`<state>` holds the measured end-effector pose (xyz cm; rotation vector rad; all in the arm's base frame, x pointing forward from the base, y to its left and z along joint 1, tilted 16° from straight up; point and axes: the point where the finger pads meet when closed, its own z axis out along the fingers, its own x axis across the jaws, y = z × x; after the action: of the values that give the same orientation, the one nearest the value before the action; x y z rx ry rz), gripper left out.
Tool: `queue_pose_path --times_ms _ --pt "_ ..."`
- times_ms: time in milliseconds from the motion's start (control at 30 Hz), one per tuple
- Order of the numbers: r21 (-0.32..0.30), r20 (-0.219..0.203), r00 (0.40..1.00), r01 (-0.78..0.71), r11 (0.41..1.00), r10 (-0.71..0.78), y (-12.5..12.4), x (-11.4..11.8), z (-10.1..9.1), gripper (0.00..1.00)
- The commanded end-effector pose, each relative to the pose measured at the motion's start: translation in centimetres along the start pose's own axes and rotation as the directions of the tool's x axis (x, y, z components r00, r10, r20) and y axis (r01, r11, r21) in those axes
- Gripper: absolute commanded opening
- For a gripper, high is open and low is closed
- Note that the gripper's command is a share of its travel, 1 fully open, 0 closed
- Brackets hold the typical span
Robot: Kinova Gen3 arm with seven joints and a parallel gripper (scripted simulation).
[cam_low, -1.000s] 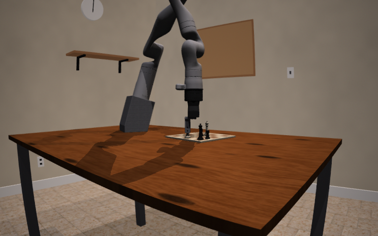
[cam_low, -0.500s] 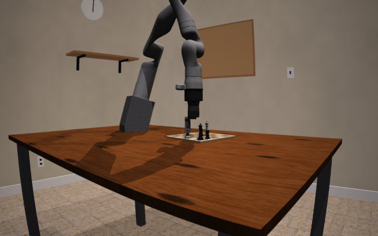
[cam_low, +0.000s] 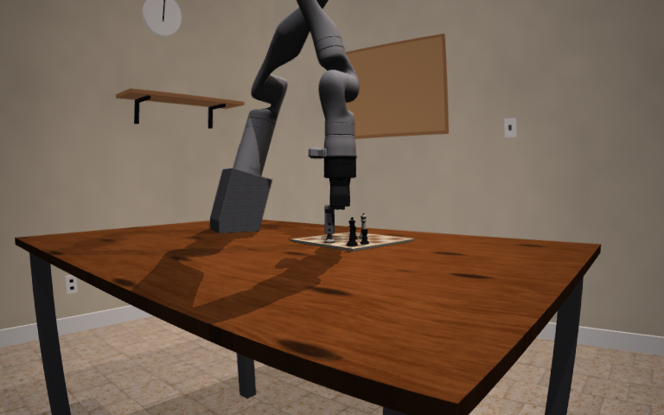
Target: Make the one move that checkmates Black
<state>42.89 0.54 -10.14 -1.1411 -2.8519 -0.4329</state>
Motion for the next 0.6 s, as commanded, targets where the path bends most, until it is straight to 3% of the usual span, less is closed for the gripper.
queue_pose_path --times_ms 0,33,67,133,167,233,267,333,367,567 --pt "-0.001 0.002 1.000 0.000 1.000 0.000 0.03 -0.07 -0.07 0.16" --pt "-0.001 0.002 1.000 0.000 1.000 0.000 0.03 -0.07 -0.07 0.16" --pt "-0.001 0.002 1.000 0.000 1.000 0.000 0.03 -0.07 -0.07 0.32" --pt "-0.001 0.002 1.000 0.000 1.000 0.000 0.03 -0.07 -0.07 0.32" --pt "-0.001 0.002 1.000 0.000 1.000 0.000 0.03 -0.07 -0.07 0.48" --pt "-0.001 0.002 1.000 0.000 1.000 0.000 0.03 -0.07 -0.07 0.48" --pt "-0.001 0.002 1.000 0.000 1.000 0.000 0.03 -0.07 -0.07 0.63" --pt "-0.001 0.002 1.000 0.000 1.000 0.000 0.03 -0.07 -0.07 0.63" --pt "-0.001 0.002 1.000 0.000 1.000 0.000 0.03 -0.07 -0.07 0.79" --pt "-0.001 0.002 1.000 0.000 1.000 0.000 0.03 -0.07 -0.07 0.79"
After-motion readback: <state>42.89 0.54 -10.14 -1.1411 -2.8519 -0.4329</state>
